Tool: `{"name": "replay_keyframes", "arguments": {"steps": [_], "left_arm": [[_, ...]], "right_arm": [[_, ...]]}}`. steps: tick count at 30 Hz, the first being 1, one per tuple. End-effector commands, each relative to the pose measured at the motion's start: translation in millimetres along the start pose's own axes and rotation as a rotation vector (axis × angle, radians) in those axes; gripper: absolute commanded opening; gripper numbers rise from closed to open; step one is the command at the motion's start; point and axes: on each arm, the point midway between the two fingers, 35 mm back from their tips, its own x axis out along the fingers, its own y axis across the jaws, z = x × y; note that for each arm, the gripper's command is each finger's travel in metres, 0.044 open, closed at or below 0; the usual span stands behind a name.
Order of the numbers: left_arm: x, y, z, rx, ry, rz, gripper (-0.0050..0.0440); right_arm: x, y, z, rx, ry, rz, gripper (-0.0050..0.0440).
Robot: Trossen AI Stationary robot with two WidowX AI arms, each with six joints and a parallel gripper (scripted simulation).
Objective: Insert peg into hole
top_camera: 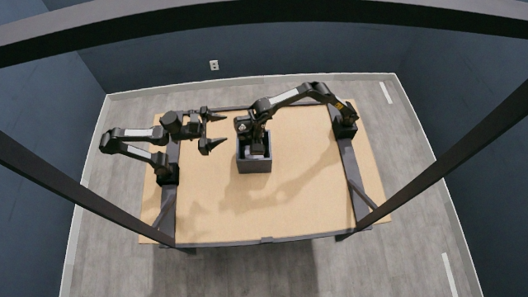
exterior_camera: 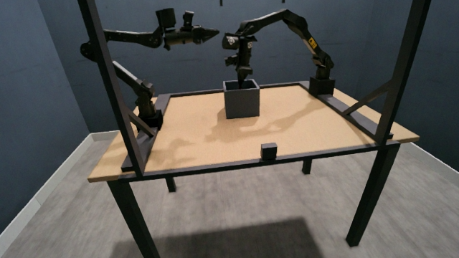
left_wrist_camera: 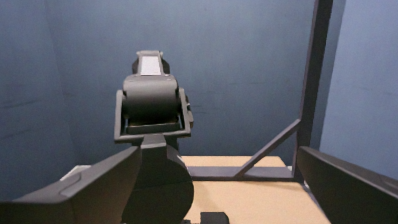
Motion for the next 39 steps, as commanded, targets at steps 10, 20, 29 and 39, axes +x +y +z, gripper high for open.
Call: {"name": "replay_keyframes", "arguments": {"steps": [10,20,29,39], "left_arm": [[-2,1,5,-0.003,-0.014,0.001,0.0440],[-2,1,5,-0.003,-0.014,0.001,0.0440],[-2,1,5,-0.003,-0.014,0.001,0.0440],[-2,1,5,-0.003,-0.014,0.001,0.0440]], "right_arm": [[-14,-2,4,0.009,-0.044,0.007,-0.0050],[4,-3,-1,0.012,-0.025,0.002,-0.0050],[5,-1,5,0.008,-0.031,0.004,-0.0050],[8,-1,3,0.007,-0.023,0.002,-0.0050]]}}
